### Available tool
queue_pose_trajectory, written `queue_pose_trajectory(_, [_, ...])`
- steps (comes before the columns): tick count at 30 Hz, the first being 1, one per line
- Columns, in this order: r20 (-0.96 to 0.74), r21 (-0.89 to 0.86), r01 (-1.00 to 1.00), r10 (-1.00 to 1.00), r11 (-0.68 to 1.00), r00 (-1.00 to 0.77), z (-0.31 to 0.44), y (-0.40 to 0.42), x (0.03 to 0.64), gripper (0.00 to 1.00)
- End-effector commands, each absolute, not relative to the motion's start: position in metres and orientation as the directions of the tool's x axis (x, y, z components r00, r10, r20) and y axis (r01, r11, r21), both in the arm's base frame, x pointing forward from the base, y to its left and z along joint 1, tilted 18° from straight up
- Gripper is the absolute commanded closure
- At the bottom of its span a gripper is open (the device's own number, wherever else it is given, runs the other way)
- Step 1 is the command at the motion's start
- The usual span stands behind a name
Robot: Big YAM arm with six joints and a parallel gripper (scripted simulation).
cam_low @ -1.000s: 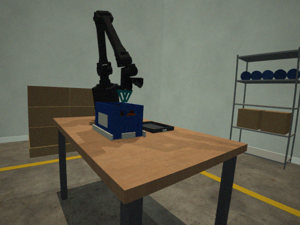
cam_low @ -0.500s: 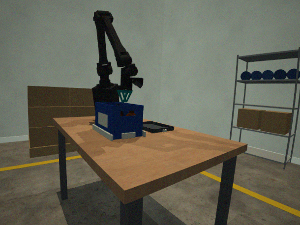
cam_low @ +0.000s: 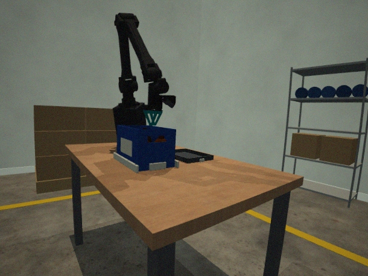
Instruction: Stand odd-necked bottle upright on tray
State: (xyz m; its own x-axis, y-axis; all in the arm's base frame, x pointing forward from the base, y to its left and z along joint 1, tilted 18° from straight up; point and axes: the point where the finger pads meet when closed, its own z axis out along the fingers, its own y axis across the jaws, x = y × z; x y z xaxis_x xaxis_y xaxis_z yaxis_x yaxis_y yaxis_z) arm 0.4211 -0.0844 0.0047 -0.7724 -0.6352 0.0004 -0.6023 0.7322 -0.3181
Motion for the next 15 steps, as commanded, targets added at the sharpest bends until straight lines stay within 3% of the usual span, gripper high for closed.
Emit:
queue_pose_trajectory(1, [-0.011,-0.328,-0.599,-0.637,0.731,-0.771,0.0061,-0.0889,0.4252,0.39])
queue_pose_trajectory(15, [0.001,-0.316,-0.603,-0.635,0.733,-0.772,-0.0036,-0.0903,0.4217,0.39])
